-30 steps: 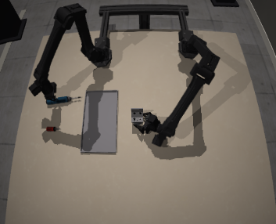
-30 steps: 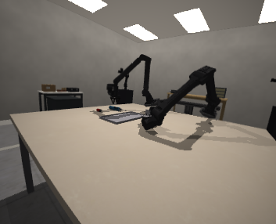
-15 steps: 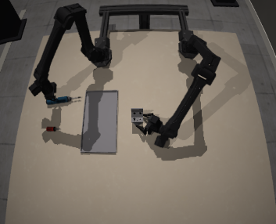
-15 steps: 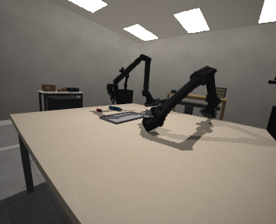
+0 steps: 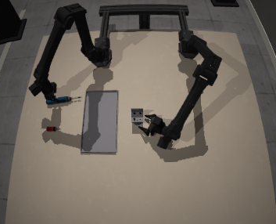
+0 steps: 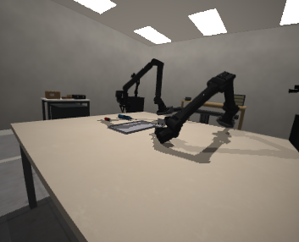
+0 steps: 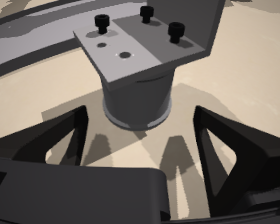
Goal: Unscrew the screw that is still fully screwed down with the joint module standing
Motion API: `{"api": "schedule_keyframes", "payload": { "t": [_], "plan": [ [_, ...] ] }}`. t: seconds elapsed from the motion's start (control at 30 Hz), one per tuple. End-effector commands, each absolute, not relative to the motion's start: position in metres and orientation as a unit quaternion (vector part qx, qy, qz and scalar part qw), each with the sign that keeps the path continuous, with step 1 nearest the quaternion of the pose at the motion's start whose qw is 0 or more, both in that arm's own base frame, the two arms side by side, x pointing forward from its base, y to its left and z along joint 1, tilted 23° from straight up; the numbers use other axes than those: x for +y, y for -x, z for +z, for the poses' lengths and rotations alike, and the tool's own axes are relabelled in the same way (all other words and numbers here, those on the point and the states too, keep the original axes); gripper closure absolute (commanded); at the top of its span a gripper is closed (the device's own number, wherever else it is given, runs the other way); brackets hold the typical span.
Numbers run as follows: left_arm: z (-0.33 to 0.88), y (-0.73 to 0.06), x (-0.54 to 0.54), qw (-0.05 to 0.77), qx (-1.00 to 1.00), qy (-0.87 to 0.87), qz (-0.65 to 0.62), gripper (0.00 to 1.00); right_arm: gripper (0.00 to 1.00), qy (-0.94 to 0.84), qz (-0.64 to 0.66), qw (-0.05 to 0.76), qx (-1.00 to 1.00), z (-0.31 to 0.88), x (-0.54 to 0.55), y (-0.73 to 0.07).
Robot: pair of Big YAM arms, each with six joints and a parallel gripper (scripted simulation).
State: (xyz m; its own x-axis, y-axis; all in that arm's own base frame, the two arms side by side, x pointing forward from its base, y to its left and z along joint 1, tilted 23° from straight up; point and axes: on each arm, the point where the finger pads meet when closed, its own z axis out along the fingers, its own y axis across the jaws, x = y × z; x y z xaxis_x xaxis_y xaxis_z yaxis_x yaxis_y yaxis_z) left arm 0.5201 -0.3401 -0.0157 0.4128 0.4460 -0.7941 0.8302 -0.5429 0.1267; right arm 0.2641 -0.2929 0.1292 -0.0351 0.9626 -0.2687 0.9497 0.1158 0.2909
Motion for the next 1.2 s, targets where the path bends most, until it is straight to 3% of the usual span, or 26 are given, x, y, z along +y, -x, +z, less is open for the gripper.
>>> {"api": "schedule_keyframes", "payload": {
  "t": [0.0, 1.17],
  "plan": [
    [0.027, -0.538, -0.345, 0.286, 0.381, -0.81, -0.343, 0.14, 0.35, -0.661, 0.015, 0.214, 0.719, 0.141, -0.299, -0.269],
    [0.057, -0.512, -0.345, 0.266, 0.39, -0.804, -0.362, 0.14, 0.35, -0.661, 0.015, 0.214, 0.719, 0.141, -0.299, -0.269]
  ]
}}
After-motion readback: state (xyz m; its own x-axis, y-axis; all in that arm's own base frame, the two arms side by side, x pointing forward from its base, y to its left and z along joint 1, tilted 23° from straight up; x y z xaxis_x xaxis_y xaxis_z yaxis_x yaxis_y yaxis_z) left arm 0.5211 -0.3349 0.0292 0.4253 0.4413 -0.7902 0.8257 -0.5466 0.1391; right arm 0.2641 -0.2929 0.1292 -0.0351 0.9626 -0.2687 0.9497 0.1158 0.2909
